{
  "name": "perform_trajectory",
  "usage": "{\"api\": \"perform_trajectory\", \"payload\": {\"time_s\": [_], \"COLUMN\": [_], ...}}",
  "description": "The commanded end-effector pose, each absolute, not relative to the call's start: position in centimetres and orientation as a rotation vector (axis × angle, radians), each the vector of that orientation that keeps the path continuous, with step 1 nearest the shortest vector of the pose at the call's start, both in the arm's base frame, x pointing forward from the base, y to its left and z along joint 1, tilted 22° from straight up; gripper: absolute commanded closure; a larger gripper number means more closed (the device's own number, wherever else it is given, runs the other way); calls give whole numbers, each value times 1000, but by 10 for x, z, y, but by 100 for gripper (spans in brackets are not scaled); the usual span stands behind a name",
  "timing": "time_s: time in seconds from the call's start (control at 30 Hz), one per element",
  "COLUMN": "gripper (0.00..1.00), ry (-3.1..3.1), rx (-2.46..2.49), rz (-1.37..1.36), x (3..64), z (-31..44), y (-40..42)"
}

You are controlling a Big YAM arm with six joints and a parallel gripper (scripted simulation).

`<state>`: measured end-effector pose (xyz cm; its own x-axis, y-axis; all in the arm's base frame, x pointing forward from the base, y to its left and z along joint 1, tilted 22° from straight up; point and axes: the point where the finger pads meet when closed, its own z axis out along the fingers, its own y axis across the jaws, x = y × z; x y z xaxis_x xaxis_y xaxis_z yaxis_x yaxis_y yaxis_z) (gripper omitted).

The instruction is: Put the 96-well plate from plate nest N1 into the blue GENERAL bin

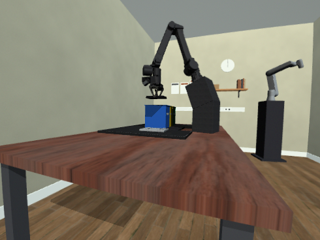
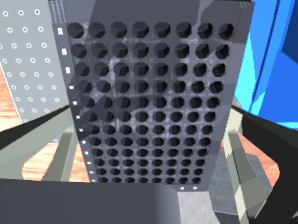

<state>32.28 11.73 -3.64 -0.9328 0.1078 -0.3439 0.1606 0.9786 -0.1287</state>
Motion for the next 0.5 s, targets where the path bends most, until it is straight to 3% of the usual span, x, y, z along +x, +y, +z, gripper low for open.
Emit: {"api": "perform_trajectory", "payload": {"time_s": [0.0, 0.47], "gripper": [100, 100], "ry": [2762, 2758], "rx": [174, 173], "rz": [-200, -204], "x": [332, 335], "z": [-27, -18], "y": [107, 67]}}
